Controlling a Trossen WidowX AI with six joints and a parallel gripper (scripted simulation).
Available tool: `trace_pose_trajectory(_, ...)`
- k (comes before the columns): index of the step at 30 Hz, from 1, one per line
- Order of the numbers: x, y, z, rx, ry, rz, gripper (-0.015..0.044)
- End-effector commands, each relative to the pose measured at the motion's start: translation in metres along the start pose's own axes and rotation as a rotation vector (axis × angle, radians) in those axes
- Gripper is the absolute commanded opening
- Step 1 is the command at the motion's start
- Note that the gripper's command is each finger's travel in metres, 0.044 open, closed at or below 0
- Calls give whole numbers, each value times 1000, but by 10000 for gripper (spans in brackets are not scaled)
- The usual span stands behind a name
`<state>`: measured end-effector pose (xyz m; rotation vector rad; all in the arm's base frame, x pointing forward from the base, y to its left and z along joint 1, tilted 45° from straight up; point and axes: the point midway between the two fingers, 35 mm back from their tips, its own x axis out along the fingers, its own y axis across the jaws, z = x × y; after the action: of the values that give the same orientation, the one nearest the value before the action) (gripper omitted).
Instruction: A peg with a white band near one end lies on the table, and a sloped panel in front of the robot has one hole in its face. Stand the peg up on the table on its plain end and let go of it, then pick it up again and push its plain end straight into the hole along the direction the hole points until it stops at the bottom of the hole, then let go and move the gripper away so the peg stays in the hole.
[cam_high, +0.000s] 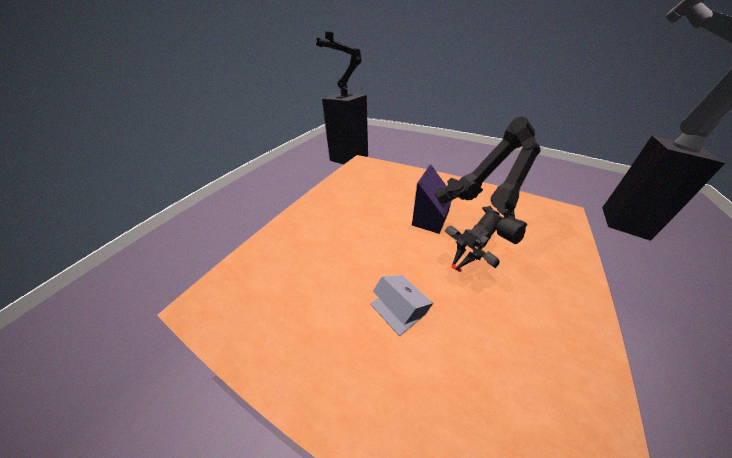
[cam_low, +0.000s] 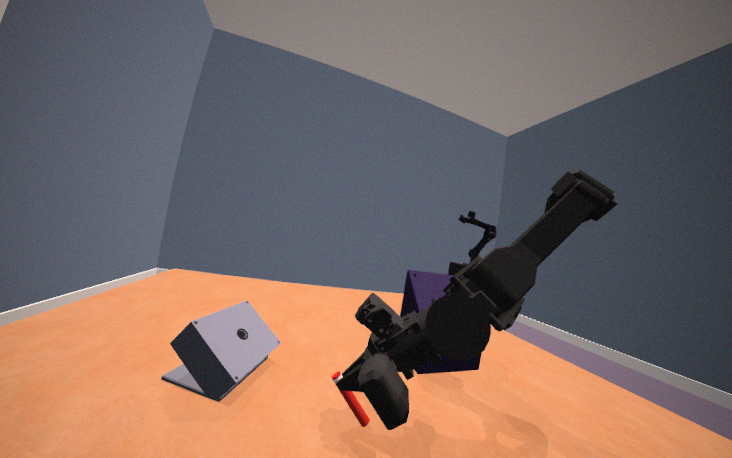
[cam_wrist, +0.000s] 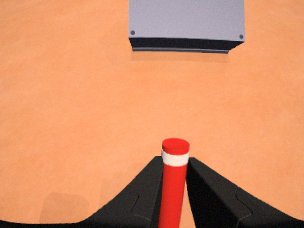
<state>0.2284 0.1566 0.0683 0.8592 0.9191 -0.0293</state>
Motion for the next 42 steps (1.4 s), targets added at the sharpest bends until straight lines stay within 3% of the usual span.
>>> trace_pose_trajectory(1, -4, 0, -1, 5, -45, 5, 49)
trace_pose_trajectory(42, -24, 0, -19, 9, -399, 2, 49)
